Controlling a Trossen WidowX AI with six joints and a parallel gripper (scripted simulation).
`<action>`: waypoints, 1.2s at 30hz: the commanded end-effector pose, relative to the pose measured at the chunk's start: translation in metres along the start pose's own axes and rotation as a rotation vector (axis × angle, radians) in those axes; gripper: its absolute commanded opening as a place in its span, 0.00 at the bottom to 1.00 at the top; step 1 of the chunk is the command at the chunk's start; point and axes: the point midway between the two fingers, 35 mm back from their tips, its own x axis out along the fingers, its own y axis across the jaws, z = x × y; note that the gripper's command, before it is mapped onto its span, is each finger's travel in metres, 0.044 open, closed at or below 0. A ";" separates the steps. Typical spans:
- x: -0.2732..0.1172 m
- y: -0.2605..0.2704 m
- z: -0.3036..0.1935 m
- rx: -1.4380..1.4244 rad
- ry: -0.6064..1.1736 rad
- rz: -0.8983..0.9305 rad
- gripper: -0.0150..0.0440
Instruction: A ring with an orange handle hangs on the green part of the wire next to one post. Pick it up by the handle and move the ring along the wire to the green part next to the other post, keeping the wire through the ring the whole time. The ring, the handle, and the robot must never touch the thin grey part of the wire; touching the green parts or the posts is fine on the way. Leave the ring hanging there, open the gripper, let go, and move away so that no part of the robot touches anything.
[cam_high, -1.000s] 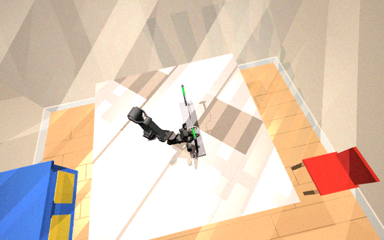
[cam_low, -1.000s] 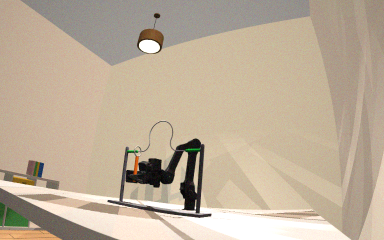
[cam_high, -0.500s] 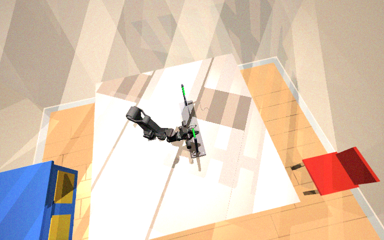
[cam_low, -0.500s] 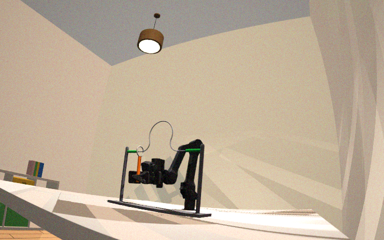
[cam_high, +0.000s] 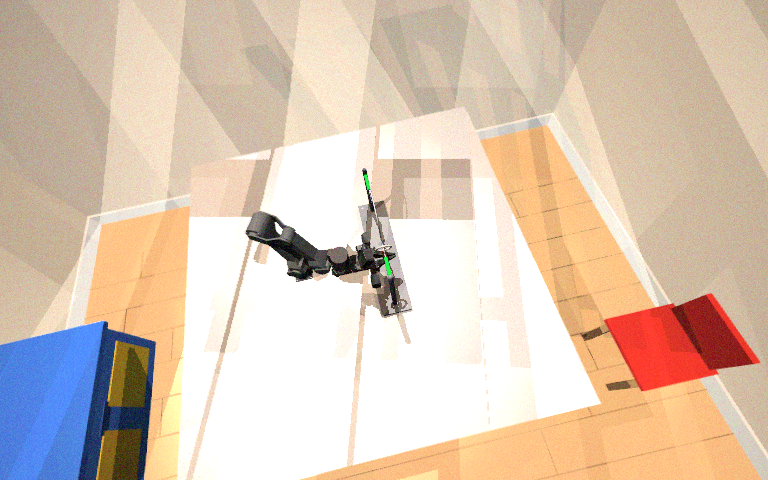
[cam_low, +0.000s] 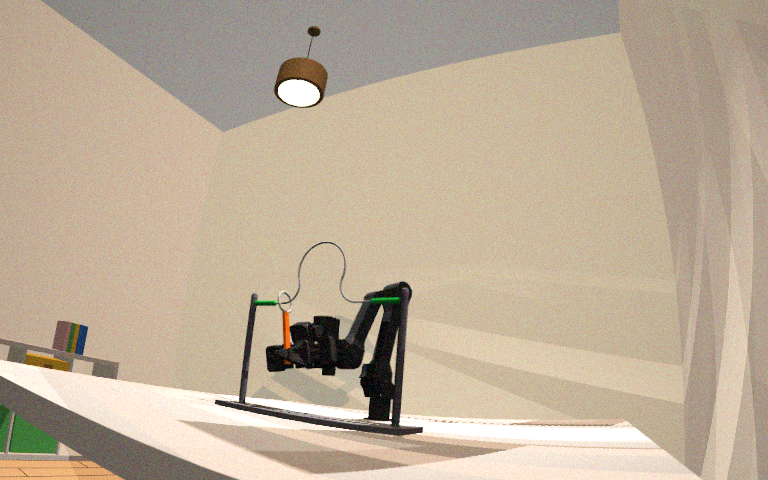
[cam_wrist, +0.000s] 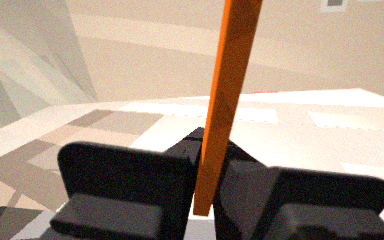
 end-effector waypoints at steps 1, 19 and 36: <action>-0.001 0.013 -0.002 0.075 0.003 0.004 0.00; -0.006 0.067 0.012 0.412 0.038 0.041 0.00; -0.035 0.109 0.043 0.732 0.253 0.156 0.00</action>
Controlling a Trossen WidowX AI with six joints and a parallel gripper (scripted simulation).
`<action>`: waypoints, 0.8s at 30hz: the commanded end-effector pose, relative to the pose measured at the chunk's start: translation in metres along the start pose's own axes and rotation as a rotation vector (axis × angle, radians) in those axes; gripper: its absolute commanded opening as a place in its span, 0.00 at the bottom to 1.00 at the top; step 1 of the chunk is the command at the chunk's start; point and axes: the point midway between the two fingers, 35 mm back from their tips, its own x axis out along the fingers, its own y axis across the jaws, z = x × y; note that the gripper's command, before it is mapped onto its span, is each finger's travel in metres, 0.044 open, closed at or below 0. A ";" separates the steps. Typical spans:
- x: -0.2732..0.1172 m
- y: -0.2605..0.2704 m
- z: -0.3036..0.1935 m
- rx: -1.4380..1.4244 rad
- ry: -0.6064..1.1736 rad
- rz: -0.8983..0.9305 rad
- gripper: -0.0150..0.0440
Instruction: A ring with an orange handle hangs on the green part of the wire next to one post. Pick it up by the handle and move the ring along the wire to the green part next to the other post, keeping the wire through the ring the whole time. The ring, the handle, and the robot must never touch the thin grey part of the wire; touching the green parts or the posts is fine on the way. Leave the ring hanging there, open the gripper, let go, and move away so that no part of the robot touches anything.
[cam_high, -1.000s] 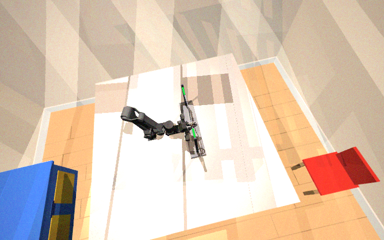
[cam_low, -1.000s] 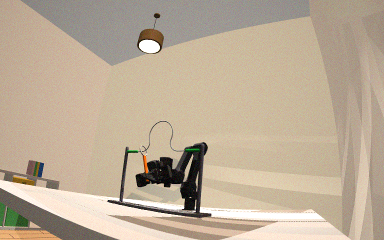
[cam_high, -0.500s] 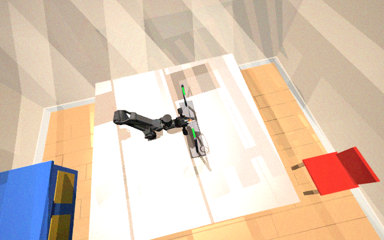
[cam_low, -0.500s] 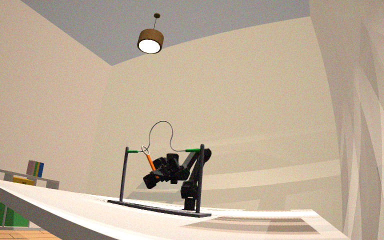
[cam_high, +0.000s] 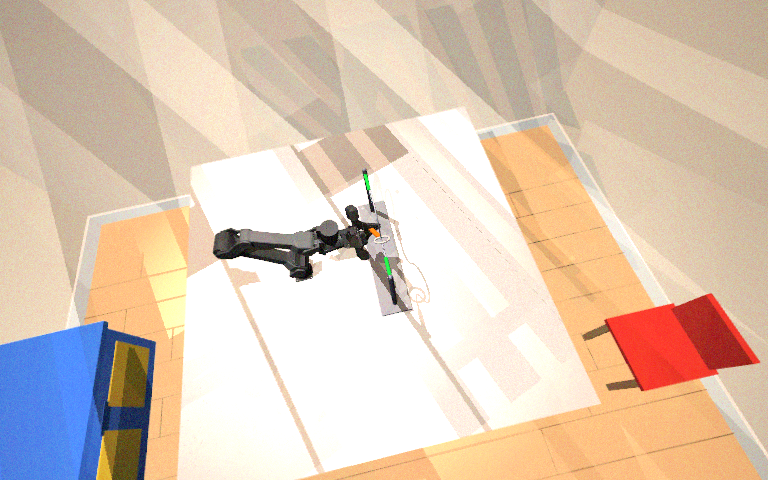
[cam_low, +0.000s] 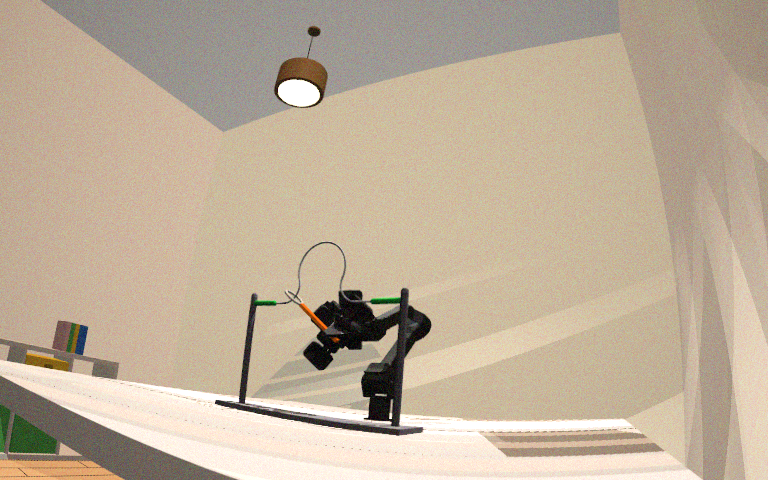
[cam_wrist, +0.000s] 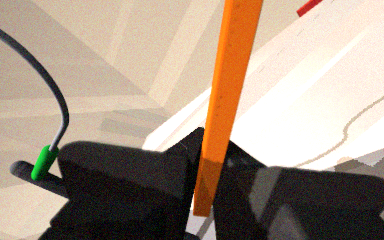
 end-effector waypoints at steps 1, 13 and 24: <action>-0.008 0.015 0.001 0.085 0.058 0.030 0.00; -0.037 0.057 0.012 0.352 0.264 0.154 0.00; -0.046 0.091 0.031 0.591 0.286 0.266 0.00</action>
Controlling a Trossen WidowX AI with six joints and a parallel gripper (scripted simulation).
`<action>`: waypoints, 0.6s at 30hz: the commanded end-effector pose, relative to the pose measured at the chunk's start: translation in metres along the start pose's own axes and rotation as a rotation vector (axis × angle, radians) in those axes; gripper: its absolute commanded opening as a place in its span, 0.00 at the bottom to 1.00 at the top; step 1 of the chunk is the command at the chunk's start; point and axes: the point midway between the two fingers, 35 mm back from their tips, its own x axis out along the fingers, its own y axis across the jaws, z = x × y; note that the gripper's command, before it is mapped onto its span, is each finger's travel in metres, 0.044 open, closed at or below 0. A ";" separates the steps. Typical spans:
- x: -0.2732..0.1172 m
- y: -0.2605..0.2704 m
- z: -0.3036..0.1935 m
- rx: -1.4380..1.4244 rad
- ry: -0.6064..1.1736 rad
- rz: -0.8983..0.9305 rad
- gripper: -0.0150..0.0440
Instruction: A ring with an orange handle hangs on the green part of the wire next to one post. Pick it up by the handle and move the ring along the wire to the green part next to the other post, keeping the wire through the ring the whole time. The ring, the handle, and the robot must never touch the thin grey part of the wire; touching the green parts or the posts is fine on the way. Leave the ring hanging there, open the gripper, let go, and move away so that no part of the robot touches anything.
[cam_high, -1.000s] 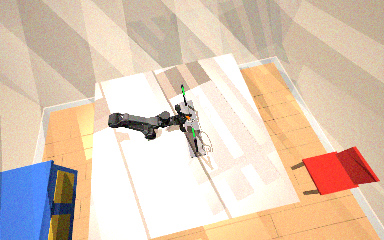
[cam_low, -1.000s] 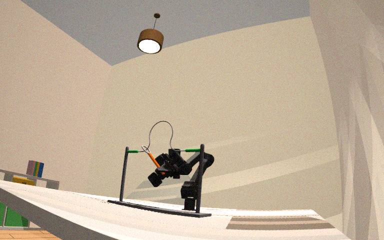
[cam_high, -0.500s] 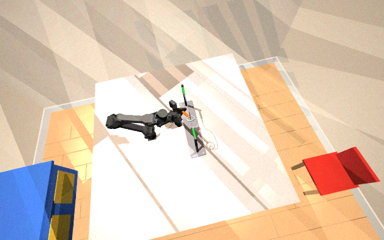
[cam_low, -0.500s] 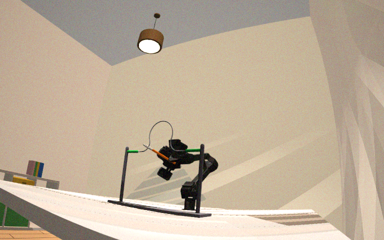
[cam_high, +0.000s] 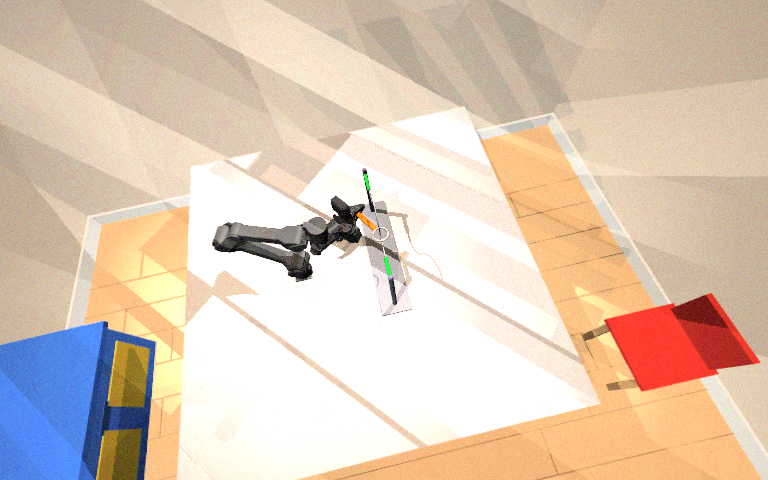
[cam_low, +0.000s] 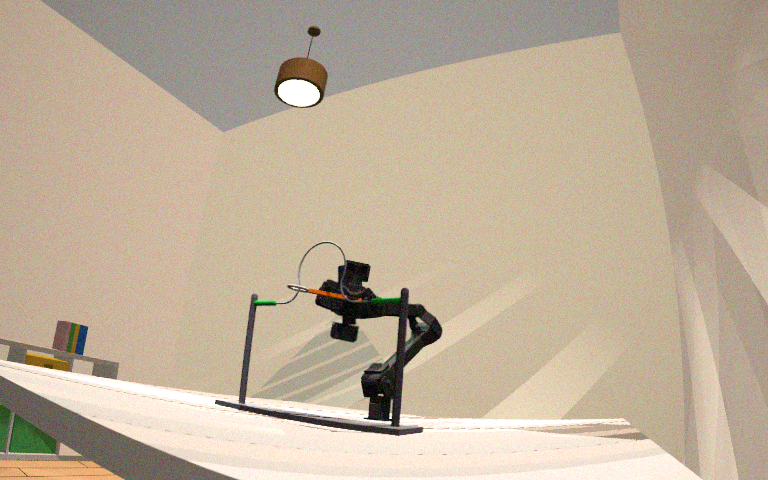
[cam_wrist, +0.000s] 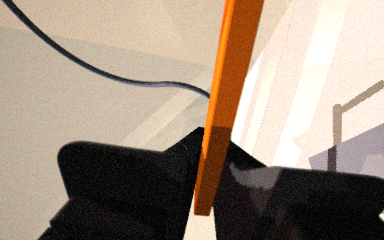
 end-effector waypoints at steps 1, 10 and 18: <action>-0.001 0.015 0.000 0.071 0.008 0.049 0.00; -0.004 0.039 0.003 0.191 0.011 0.121 0.00; -0.007 0.052 0.007 0.234 0.012 0.143 0.00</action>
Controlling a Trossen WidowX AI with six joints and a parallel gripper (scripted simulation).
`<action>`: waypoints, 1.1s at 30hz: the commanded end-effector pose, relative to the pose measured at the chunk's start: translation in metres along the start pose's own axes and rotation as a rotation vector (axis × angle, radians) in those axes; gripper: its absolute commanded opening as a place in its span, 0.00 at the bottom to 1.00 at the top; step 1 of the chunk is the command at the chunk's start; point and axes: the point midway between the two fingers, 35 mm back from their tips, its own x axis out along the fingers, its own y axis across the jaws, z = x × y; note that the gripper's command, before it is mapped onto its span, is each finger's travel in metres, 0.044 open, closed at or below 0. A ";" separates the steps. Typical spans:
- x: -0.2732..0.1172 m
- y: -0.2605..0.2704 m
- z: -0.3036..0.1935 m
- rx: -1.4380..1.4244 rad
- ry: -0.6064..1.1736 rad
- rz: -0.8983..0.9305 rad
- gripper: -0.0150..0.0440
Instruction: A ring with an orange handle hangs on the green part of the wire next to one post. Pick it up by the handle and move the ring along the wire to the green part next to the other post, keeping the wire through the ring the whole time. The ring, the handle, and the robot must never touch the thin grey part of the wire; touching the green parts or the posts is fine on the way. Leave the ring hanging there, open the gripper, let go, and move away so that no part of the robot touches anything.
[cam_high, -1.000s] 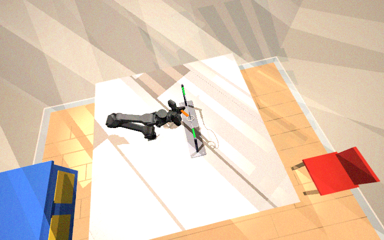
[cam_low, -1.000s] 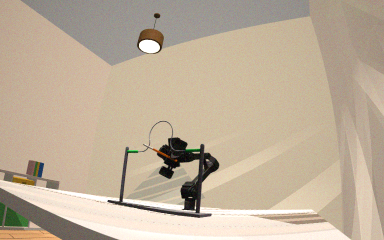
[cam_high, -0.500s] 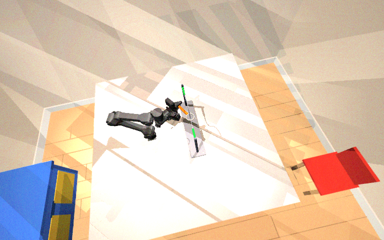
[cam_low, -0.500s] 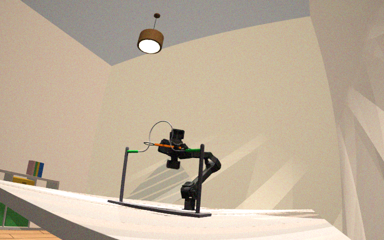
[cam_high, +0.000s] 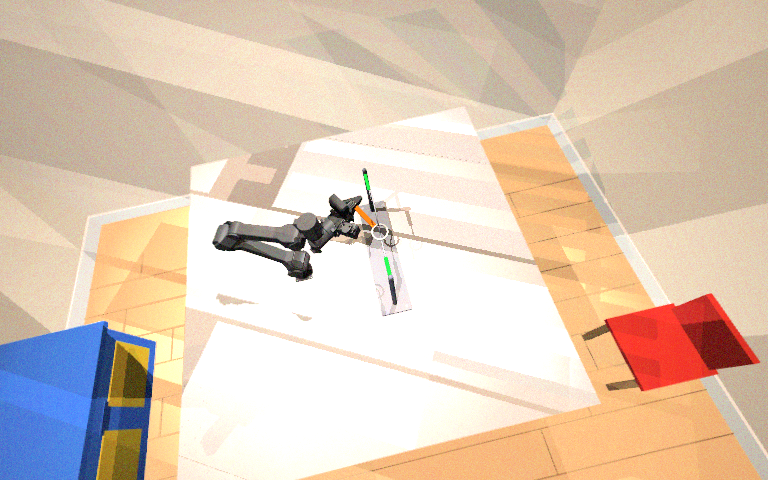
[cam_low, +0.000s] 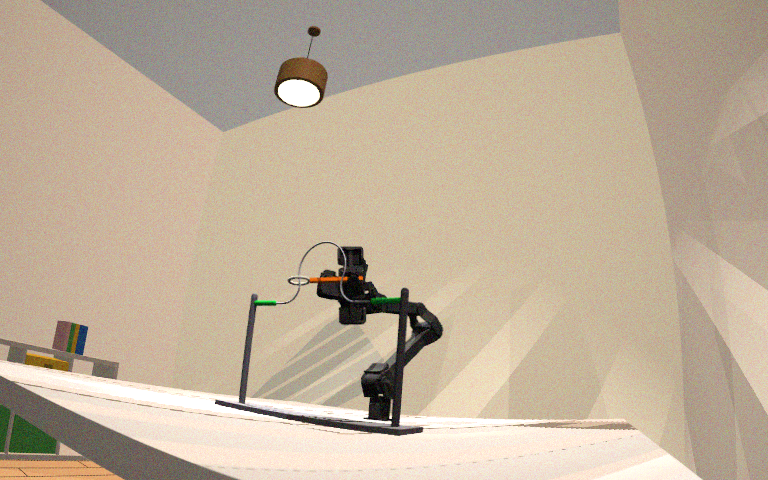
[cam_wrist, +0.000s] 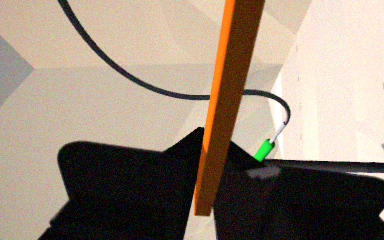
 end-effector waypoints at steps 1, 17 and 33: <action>-0.001 0.008 0.000 0.015 0.003 0.009 0.00; -0.001 0.010 0.001 -0.090 -0.001 -0.076 0.00; -0.002 0.000 0.003 -0.291 -0.011 -0.229 0.00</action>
